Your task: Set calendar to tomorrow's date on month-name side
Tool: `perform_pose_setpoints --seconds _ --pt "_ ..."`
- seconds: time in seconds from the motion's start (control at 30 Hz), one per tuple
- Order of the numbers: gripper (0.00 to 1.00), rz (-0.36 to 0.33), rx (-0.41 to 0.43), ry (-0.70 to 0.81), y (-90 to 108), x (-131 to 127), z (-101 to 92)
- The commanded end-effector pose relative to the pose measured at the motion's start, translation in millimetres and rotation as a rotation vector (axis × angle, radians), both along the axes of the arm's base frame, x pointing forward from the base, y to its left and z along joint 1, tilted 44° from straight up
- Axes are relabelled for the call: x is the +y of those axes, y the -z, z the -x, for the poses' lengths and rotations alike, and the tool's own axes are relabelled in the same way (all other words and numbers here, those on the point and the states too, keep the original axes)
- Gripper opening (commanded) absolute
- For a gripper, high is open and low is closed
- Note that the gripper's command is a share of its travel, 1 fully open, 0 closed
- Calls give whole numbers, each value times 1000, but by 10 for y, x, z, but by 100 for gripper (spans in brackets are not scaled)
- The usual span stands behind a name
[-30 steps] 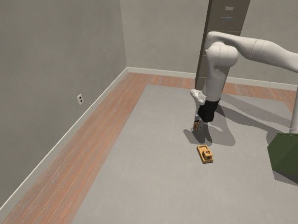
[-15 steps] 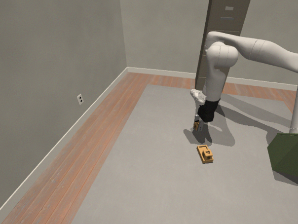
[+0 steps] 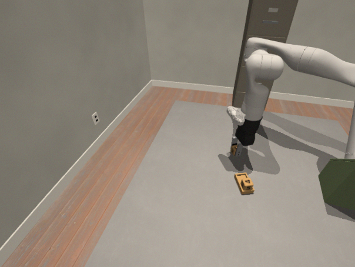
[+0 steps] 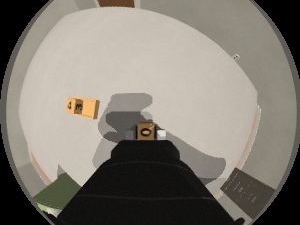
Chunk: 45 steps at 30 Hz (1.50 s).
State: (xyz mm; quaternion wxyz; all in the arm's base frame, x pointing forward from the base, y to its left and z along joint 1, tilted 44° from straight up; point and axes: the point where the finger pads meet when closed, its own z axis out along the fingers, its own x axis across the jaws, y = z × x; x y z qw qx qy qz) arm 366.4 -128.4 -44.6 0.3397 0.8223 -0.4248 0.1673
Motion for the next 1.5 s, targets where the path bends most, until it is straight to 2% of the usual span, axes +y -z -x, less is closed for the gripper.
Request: perform_pose_setpoints --seconds 0.0,1.47 --pt "57 0 -1 -1 -5 5 -6" --pt "57 0 -1 -1 23 -23 -6"
